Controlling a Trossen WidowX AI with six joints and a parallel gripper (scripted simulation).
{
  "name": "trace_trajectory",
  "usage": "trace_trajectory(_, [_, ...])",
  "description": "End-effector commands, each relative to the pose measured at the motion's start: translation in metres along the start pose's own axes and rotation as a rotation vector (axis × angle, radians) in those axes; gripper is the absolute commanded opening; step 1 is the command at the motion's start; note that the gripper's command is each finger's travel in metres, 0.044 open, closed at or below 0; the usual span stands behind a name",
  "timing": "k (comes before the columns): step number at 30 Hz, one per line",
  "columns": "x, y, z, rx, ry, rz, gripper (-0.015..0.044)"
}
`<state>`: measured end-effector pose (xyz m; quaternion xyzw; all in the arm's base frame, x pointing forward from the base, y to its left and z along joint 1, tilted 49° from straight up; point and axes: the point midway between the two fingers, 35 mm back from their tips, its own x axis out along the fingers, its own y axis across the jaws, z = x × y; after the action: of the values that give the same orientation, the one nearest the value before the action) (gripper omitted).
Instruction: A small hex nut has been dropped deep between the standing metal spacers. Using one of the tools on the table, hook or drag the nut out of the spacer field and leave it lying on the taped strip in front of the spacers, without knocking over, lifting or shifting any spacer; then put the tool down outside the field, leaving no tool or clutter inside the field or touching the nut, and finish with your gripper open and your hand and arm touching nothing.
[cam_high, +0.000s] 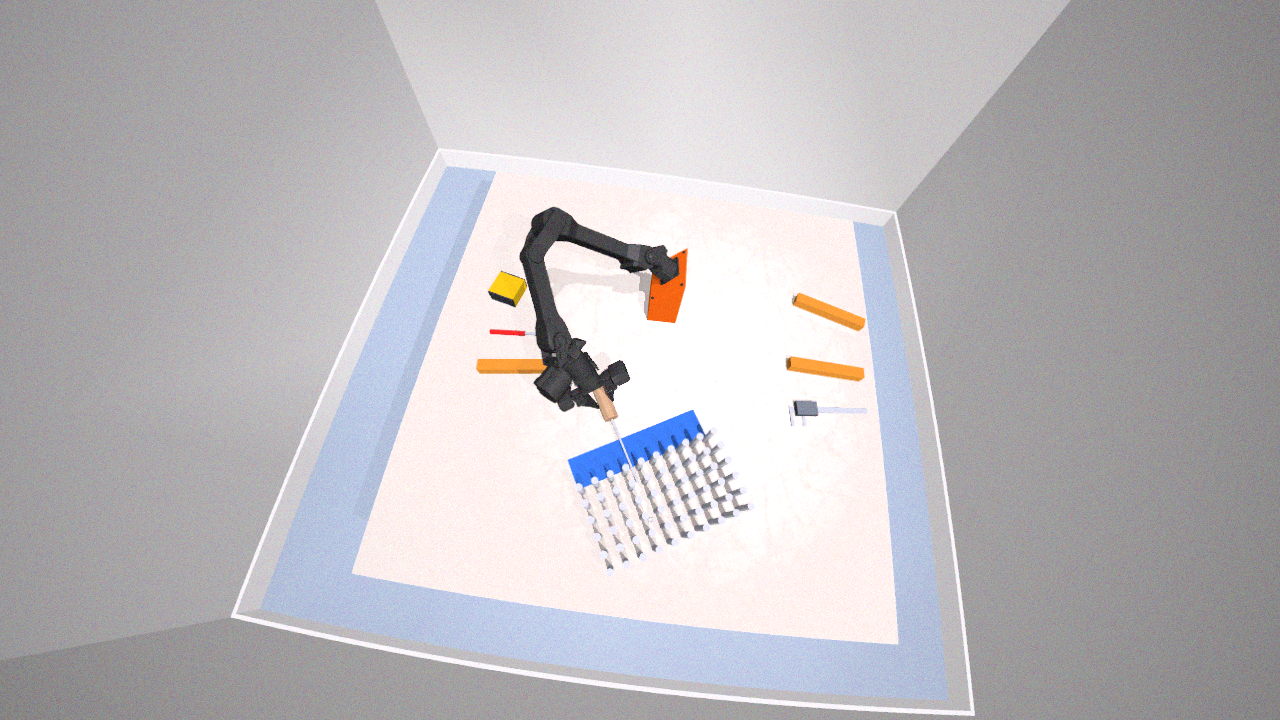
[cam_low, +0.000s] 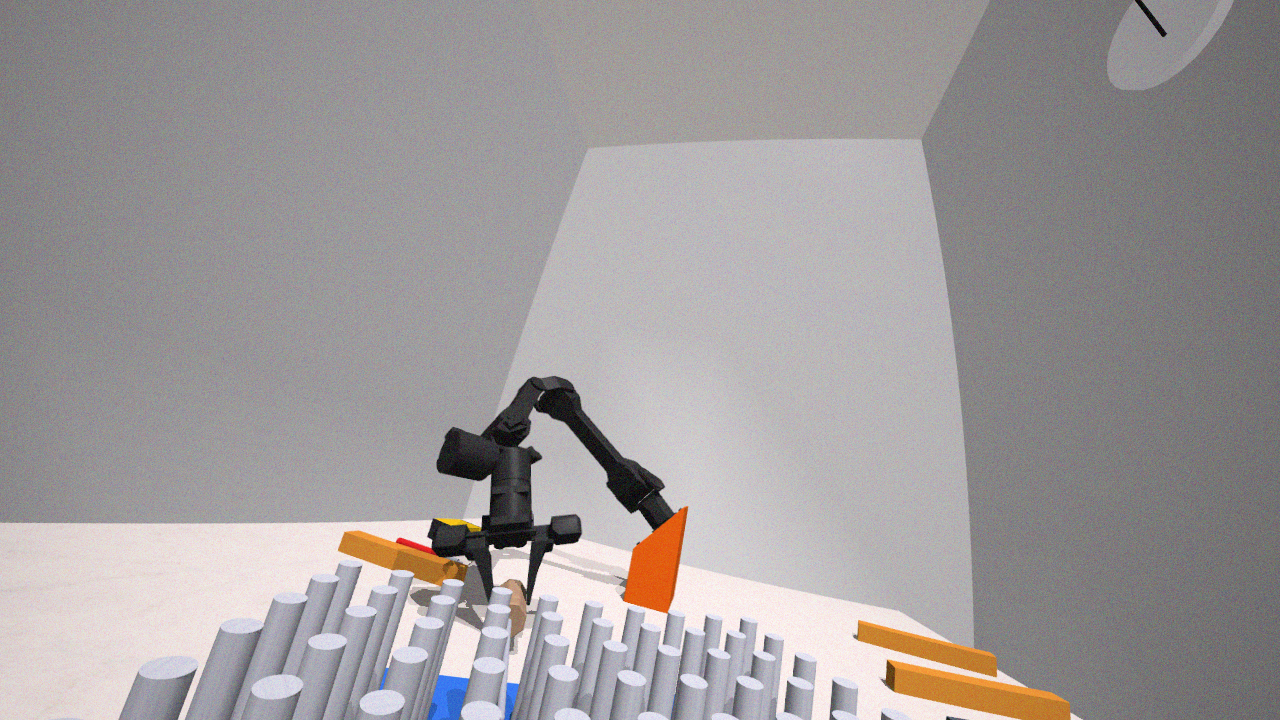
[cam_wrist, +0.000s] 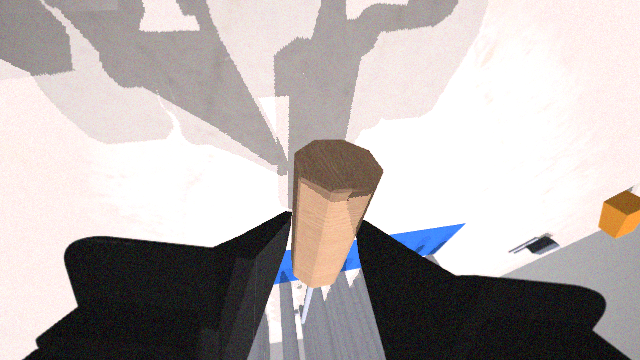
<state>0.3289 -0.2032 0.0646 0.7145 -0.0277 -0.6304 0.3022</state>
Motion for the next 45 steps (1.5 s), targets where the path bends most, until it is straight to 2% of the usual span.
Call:
trace_trajectory(1, [0.001, 0.001, -0.005, 0.002, 0.005, 0.003, 0.0])
trace_trajectory(45, [0.014, 0.001, -0.035, 0.003, 0.007, 0.003, 0.0])
